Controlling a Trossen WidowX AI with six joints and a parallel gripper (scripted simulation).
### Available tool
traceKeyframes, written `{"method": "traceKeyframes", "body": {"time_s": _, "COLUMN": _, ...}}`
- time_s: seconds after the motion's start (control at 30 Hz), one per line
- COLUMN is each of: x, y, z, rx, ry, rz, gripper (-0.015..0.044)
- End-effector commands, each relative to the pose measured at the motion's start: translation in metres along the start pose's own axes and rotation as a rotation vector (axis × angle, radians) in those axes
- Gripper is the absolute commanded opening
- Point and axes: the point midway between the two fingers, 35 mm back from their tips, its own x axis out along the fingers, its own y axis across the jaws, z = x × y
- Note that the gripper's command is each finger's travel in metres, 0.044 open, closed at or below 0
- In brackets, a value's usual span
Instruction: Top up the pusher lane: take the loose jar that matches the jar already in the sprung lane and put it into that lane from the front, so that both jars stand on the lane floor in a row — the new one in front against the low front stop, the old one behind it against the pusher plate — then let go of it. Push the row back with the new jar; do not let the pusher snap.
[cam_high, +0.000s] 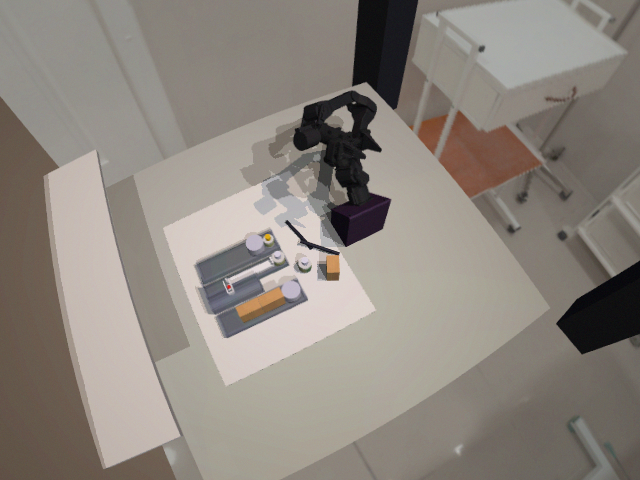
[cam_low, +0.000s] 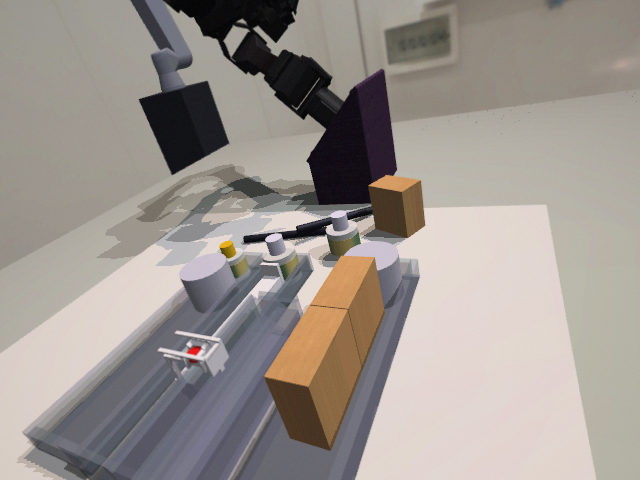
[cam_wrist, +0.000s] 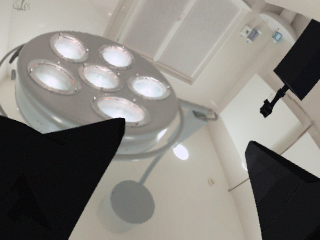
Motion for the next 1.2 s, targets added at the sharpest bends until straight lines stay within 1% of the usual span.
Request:
{"method": "traceKeyframes", "body": {"time_s": 0.0, "x": 0.000, "y": 0.001, "z": 0.001, "rx": -0.002, "ry": -0.009, "rz": -0.002, "gripper": 0.0426}}
{"method": "traceKeyframes", "body": {"time_s": 0.03, "x": 0.000, "y": 0.005, "z": 0.006, "rx": -0.008, "ry": -0.036, "rz": -0.009, "gripper": 0.0440}}
{"method": "traceKeyframes", "body": {"time_s": 0.17, "x": -0.001, "y": 0.030, "z": 0.041, "rx": -0.060, "ry": -0.244, "rz": -0.081, "gripper": 0.0440}}
{"method": "traceKeyframes", "body": {"time_s": 0.3, "x": -0.006, "y": 0.054, "z": 0.082, "rx": -0.123, "ry": -0.453, "rz": -0.190, "gripper": 0.0440}}
{"method": "traceKeyframes", "body": {"time_s": 0.47, "x": -0.016, "y": 0.082, "z": 0.137, "rx": -0.212, "ry": -0.694, "rz": -0.371, "gripper": 0.0440}}
{"method": "traceKeyframes", "body": {"time_s": 0.67, "x": -0.031, "y": 0.110, "z": 0.202, "rx": -0.326, "ry": -0.945, "rz": -0.645, "gripper": 0.0440}}
{"method": "traceKeyframes", "body": {"time_s": 0.87, "x": -0.046, "y": 0.139, "z": 0.261, "rx": -0.438, "ry": -1.139, "rz": -0.951, "gripper": 0.0440}}
{"method": "traceKeyframes", "body": {"time_s": 1.03, "x": -0.057, "y": 0.153, "z": 0.306, "rx": -0.523, "ry": -1.260, "rz": -1.229, "gripper": 0.0440}}
{"method": "traceKeyframes", "body": {"time_s": 1.1, "x": -0.058, "y": 0.154, "z": 0.311, "rx": -0.534, "ry": -1.274, "rz": -1.268, "gripper": 0.0440}}
{"method": "traceKeyframes", "body": {"time_s": 1.17, "x": -0.058, "y": 0.154, "z": 0.311, "rx": -0.534, "ry": -1.274, "rz": -1.268, "gripper": 0.0440}}
